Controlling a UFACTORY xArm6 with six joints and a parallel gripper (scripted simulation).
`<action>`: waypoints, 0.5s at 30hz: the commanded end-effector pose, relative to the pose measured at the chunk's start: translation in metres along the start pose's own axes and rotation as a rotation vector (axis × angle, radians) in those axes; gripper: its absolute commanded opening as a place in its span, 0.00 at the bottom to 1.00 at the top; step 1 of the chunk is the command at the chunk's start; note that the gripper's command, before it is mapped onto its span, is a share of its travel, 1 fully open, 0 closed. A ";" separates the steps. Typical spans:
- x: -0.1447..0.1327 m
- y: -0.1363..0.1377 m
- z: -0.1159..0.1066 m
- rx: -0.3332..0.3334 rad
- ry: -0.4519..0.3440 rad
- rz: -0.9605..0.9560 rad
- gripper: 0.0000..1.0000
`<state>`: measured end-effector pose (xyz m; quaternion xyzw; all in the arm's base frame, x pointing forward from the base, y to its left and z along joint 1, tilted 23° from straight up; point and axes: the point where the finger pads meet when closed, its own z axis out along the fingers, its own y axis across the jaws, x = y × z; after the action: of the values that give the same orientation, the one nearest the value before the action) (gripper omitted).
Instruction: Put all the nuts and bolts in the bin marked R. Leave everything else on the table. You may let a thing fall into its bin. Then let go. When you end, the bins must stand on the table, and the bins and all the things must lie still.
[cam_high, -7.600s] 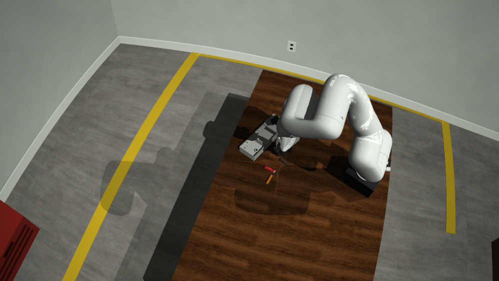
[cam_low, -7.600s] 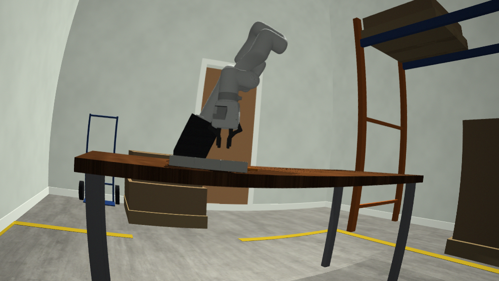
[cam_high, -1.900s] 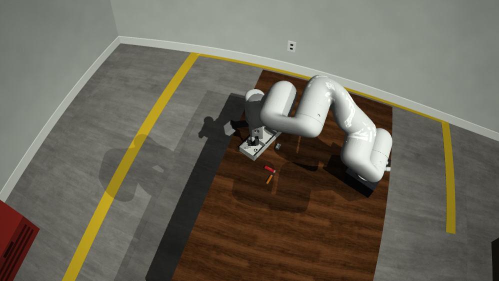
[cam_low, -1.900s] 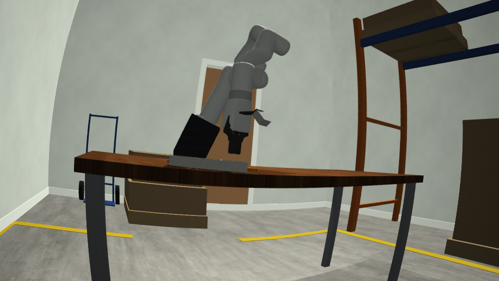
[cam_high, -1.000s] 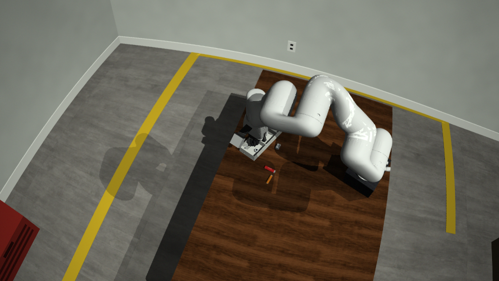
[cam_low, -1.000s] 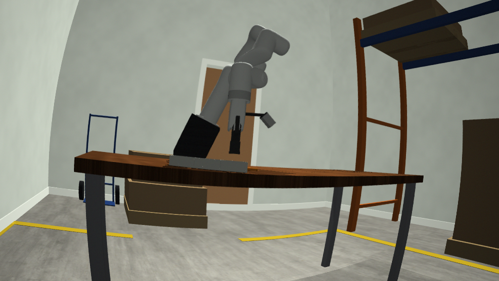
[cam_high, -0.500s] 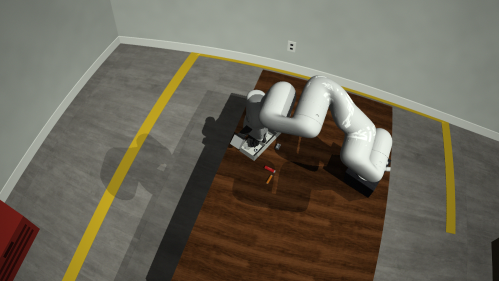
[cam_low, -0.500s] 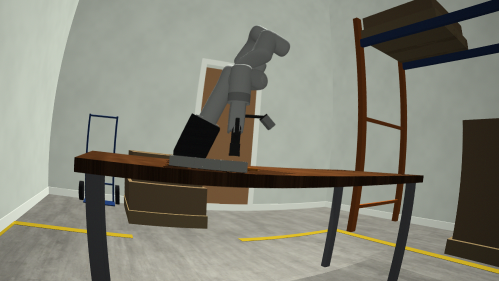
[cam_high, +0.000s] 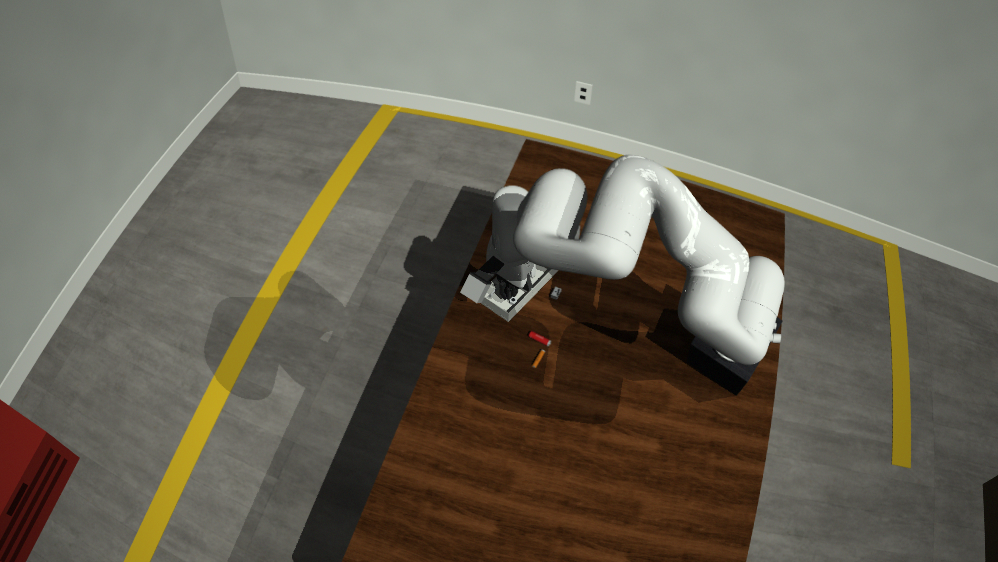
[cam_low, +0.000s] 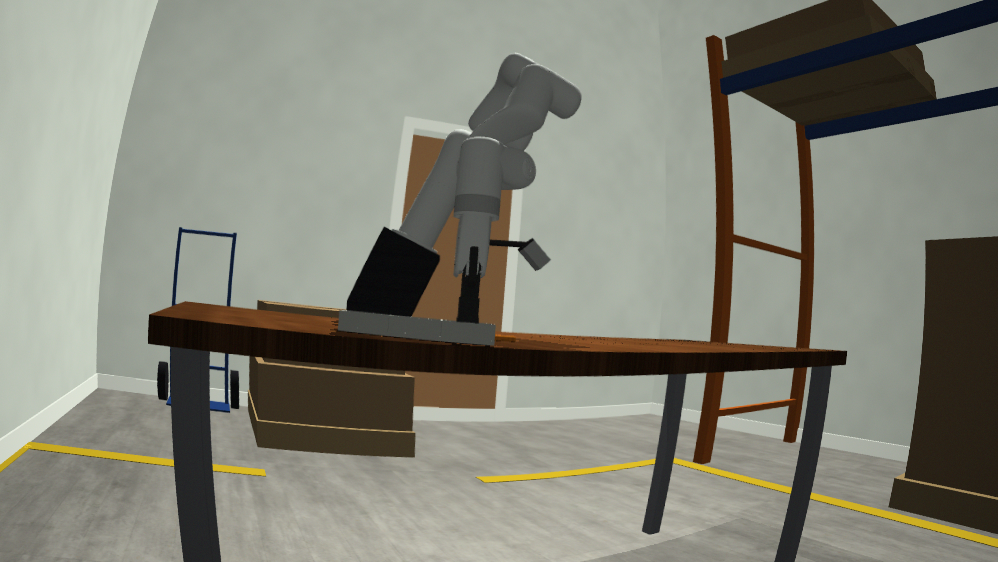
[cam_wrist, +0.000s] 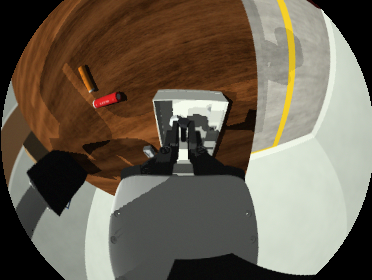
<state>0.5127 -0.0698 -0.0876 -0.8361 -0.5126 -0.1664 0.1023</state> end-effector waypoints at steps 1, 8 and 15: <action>0.000 0.002 -0.001 -0.004 0.001 0.000 0.00; 0.000 0.002 -0.001 -0.004 0.001 0.000 0.29; 0.000 0.002 -0.001 -0.004 0.001 -0.001 0.29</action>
<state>0.5127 -0.0698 -0.0877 -0.8361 -0.5126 -0.1665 0.1023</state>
